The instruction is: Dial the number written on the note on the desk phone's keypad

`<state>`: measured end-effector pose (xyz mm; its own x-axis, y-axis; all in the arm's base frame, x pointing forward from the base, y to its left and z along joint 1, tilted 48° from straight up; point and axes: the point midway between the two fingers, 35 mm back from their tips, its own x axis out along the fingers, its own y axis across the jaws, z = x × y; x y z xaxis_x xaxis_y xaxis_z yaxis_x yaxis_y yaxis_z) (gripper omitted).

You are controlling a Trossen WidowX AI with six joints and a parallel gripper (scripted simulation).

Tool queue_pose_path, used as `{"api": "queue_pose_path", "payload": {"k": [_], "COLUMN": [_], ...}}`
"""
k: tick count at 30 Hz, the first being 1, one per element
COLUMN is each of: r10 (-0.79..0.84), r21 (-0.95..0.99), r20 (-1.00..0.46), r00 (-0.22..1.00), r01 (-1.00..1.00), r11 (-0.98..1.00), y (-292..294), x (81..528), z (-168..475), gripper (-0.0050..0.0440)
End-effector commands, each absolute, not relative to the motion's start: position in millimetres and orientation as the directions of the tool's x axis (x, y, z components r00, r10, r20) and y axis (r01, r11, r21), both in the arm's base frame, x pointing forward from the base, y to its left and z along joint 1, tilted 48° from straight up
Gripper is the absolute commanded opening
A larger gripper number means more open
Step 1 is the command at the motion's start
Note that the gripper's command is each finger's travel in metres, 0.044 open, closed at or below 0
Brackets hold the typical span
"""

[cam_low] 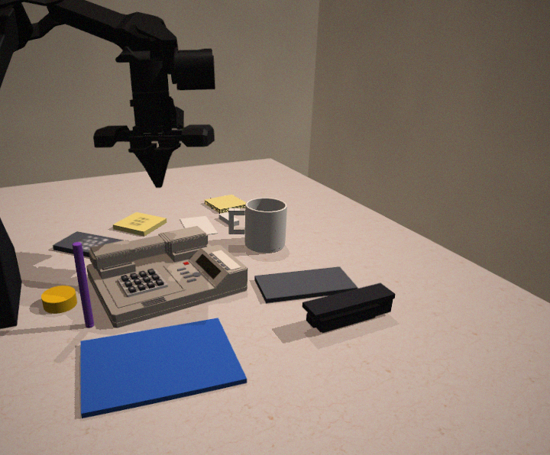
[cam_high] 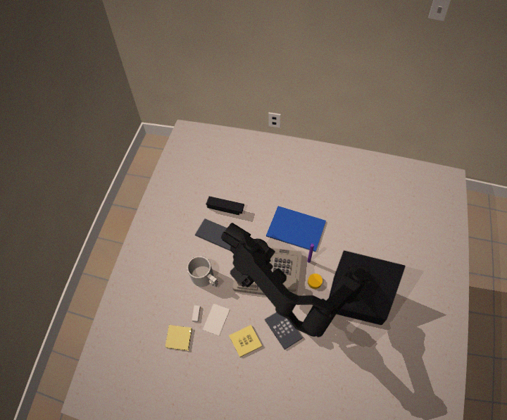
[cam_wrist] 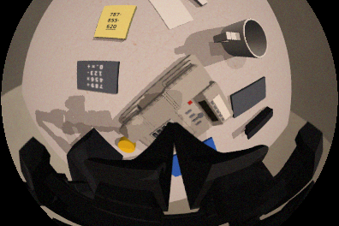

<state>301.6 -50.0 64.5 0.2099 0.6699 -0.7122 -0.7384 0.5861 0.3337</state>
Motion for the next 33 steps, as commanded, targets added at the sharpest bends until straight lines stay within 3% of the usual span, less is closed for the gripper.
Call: {"api": "queue_pose_path", "payload": {"k": [1, 12, 18, 22, 33], "r10": [0.685, 0.703, 0.716, 0.72, 0.72], "r21": [0.276, 0.083, -0.045, -0.104, -0.109], "r20": [-0.704, -0.685, -0.67, -0.666, -0.665], "r00": [0.189, 0.191, 0.196, 0.197, 0.198], "r01": [-0.816, -0.938, -0.974, -0.98, -0.98], "r11": [0.508, 0.336, 0.224, 0.172, 0.168], "y": [-62.1, -83.3, -91.1, -92.5, -92.7], "x": [289.4, 259.4, 240.9, 236.4, 235.8], "z": [43.6, 10.1, -6.5, -10.1, -10.7], "gripper": [-0.0001, -0.0005, -0.005, -0.005, -0.005]}}
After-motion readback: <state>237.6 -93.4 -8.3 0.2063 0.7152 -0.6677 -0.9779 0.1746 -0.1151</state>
